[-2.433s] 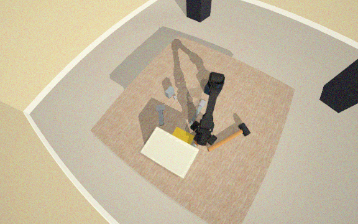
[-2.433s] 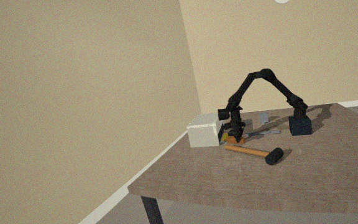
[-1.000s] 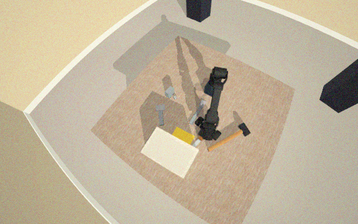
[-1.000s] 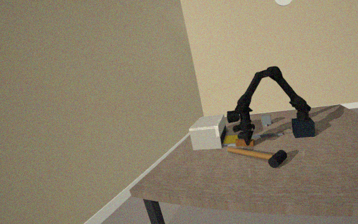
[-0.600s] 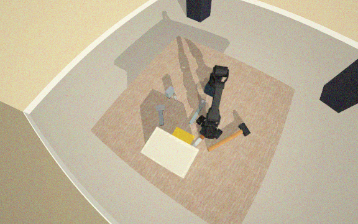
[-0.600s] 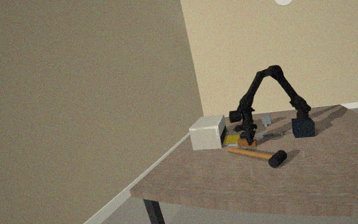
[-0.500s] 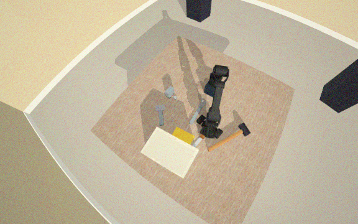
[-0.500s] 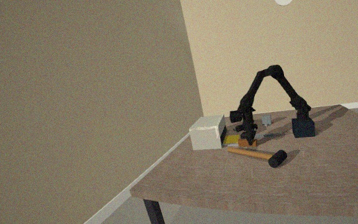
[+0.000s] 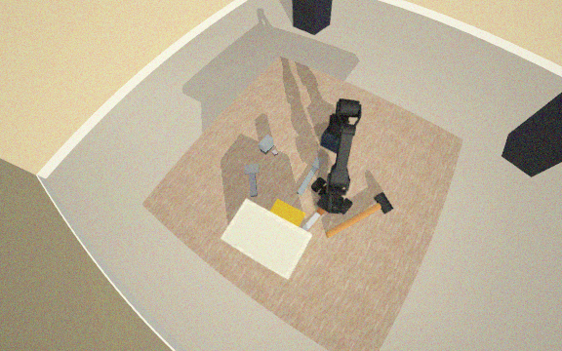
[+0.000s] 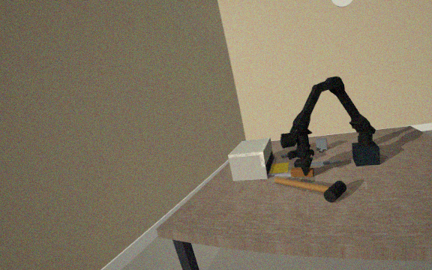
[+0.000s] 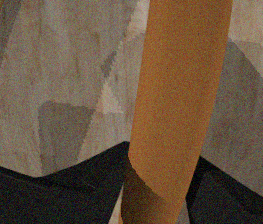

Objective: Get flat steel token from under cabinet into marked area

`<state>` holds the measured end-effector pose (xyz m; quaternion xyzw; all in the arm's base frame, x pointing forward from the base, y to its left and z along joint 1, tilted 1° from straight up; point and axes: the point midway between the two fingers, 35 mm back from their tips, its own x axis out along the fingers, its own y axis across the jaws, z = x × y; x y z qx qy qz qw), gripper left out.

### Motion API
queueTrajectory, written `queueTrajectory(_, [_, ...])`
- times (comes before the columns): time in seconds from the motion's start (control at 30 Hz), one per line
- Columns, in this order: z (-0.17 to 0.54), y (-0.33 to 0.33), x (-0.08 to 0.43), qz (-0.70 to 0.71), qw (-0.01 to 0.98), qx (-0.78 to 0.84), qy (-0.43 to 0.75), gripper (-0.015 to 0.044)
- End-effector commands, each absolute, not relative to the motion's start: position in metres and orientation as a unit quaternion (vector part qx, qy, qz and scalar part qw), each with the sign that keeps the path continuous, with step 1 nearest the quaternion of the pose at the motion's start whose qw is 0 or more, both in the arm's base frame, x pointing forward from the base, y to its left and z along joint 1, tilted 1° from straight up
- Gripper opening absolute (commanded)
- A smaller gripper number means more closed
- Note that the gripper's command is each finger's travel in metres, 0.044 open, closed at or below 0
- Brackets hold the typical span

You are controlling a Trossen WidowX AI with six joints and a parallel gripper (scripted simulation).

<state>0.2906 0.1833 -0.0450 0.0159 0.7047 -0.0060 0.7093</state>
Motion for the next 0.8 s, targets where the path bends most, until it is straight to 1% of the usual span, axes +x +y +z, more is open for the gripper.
queueTrajectory(0.0, [-0.046,0.184,0.282,-0.007,0.707,0.016,0.707,0.0000])
queueTrajectory(0.77, [-0.046,0.186,0.252,-0.007,0.707,0.016,0.708,0.0000])
